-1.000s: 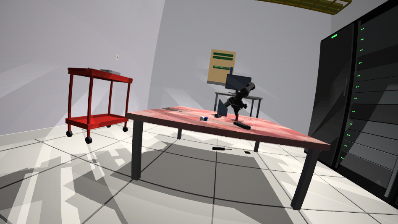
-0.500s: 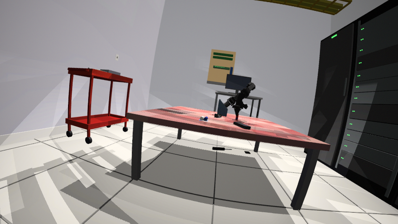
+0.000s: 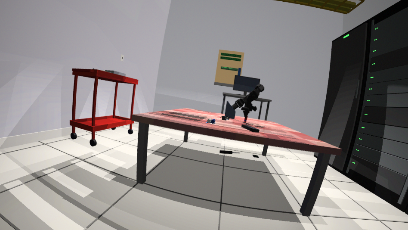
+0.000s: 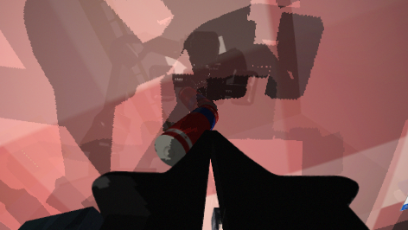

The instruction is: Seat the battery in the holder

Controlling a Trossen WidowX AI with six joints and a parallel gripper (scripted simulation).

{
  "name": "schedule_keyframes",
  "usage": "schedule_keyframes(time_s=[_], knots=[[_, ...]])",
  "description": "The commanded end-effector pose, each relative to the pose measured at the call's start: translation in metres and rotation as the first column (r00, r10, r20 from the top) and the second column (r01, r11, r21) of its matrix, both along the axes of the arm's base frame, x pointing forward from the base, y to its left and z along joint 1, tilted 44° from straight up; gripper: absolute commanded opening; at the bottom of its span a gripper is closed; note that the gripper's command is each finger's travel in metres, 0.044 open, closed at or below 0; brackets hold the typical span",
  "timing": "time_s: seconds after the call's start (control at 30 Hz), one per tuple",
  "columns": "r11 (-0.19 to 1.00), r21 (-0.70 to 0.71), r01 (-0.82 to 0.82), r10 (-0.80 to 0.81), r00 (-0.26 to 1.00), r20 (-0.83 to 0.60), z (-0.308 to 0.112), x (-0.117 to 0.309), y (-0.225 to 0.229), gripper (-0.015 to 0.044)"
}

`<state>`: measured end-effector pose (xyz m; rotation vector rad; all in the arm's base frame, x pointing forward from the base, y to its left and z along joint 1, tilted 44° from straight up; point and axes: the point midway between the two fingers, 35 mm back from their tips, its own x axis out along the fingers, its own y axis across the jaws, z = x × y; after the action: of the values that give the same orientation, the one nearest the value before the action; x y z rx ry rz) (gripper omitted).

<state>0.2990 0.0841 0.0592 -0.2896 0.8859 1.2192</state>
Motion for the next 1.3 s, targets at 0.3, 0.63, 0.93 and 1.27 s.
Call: schedule_keyframes(time_s=[0.3,0.63,0.93,1.27], knots=[[1.0,0.006,-0.001,0.001,1.0,-0.003,0.004,-0.021,0.008,0.0],[1.0,-0.003,-0.002,0.002,1.0,-0.007,0.03,-0.02,-0.021,0.0],[1.0,0.003,-0.001,0.001,1.0,-0.005,0.061,-0.026,-0.047,0.0],[1.0,0.007,-0.013,0.013,1.0,0.005,0.059,-0.026,-0.044,0.0026]])
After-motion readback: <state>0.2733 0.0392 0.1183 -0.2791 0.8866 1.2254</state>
